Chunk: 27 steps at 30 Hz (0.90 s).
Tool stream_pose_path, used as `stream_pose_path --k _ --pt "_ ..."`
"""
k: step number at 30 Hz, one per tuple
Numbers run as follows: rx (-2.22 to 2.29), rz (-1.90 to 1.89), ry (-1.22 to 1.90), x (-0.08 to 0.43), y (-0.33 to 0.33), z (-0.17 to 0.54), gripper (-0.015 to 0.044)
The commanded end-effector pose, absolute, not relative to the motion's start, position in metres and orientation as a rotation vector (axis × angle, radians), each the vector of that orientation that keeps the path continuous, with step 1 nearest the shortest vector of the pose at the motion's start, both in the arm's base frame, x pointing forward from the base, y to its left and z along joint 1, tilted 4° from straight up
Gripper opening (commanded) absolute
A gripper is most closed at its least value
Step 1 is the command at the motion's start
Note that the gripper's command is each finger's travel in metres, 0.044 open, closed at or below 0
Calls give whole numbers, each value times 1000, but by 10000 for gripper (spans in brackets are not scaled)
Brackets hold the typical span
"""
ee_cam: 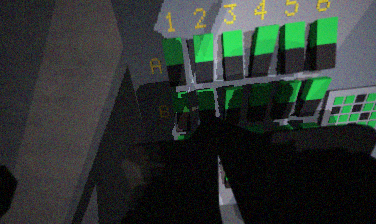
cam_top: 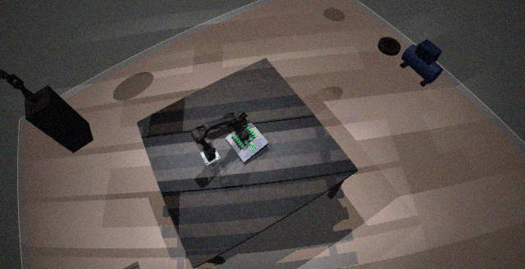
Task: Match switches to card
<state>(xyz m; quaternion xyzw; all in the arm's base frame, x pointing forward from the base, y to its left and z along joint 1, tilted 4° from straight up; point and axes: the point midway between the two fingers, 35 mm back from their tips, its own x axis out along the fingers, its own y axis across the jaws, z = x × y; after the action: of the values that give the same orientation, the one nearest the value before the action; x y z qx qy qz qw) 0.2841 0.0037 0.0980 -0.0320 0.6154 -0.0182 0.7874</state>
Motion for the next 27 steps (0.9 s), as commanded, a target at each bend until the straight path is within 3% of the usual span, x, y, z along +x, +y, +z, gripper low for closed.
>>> stream_pose_path --k 1,27 --pt "-70 -33 1328 284 4 96 0" --pt "-70 -33 1328 285 4 93 0"
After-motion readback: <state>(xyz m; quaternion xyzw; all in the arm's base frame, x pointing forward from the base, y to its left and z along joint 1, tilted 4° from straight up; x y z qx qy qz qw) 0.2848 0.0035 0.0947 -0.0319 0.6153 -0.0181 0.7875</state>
